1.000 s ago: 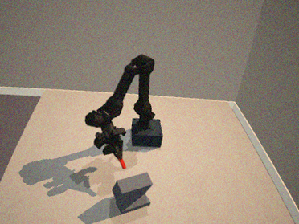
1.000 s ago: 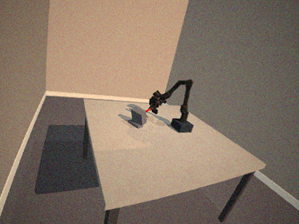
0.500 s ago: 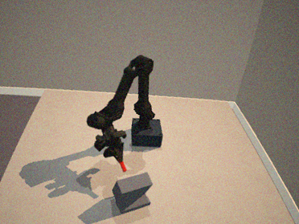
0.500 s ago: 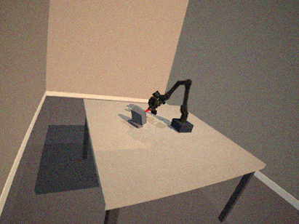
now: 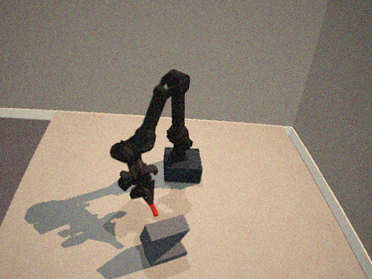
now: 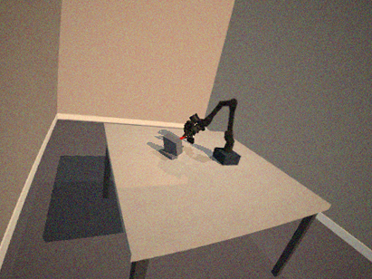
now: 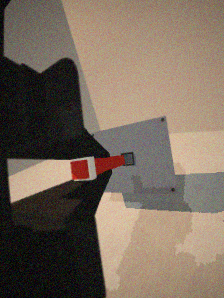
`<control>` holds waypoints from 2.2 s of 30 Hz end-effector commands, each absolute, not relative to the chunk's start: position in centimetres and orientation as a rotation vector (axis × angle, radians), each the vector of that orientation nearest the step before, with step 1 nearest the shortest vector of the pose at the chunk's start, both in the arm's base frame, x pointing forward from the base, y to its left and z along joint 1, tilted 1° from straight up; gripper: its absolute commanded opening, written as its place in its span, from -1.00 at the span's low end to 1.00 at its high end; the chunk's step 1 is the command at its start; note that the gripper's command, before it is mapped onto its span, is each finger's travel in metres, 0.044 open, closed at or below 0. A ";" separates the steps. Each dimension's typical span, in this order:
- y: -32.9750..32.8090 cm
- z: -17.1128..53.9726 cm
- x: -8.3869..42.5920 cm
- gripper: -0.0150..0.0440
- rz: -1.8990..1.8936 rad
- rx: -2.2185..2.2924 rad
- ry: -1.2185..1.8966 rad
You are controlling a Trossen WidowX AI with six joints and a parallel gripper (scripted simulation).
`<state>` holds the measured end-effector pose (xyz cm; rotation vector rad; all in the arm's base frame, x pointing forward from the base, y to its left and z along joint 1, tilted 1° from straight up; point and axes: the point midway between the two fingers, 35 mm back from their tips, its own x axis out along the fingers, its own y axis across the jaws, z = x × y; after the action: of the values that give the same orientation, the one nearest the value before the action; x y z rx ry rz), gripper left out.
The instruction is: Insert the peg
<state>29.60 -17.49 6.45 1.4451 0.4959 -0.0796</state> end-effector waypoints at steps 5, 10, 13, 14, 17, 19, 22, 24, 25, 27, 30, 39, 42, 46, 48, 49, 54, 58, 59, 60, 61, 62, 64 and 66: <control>-17.3 6.1 30.0 -0.49 -0.082 1.463 0.487; -17.2 6.0 30.2 -0.49 -0.081 1.465 0.485; -17.1 5.9 30.5 -0.49 -0.081 1.465 0.484; -17.1 5.9 30.7 -0.49 -0.081 1.465 0.484; -17.0 5.7 31.0 -0.49 -0.081 1.465 0.484; -16.9 5.6 31.3 -0.49 -0.081 1.465 0.484; -16.8 5.5 31.7 -0.49 -0.080 1.465 0.483; -16.7 5.3 31.9 -0.49 -0.080 1.465 0.483; -16.7 5.3 32.1 -0.49 -0.080 1.465 0.483; -16.6 5.2 32.3 -0.49 -0.080 1.465 0.483; -16.6 5.3 32.0 -0.49 -0.077 1.462 0.484; -16.6 5.4 31.9 -0.49 -0.076 1.460 0.485; -16.6 5.4 31.9 -0.49 -0.076 1.460 0.485; -16.6 5.3 32.1 -0.49 -0.076 1.460 0.484; -16.6 5.2 32.2 -0.49 -0.076 1.460 0.484; -16.6 5.2 32.2 -0.49 -0.076 1.460 0.484; -16.7 5.1 32.3 -0.49 -0.076 1.460 0.484; -16.7 5.1 32.5 -0.49 -0.076 1.460 0.484; -16.7 5.1 32.6 -0.49 -0.076 1.460 0.484; -16.7 5.0 32.6 -0.49 -0.076 1.460 0.484; -16.6 5.0 32.7 -0.49 -0.076 1.460 0.484; -16.6 5.0 32.7 -0.49 -0.076 1.460 0.484; -16.6 4.9 32.8 -0.49 -0.076 1.460 0.484; -16.6 4.9 32.9 -0.49 -0.076 1.460 0.484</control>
<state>32.70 -16.52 5.02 1.4562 0.4853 -0.0717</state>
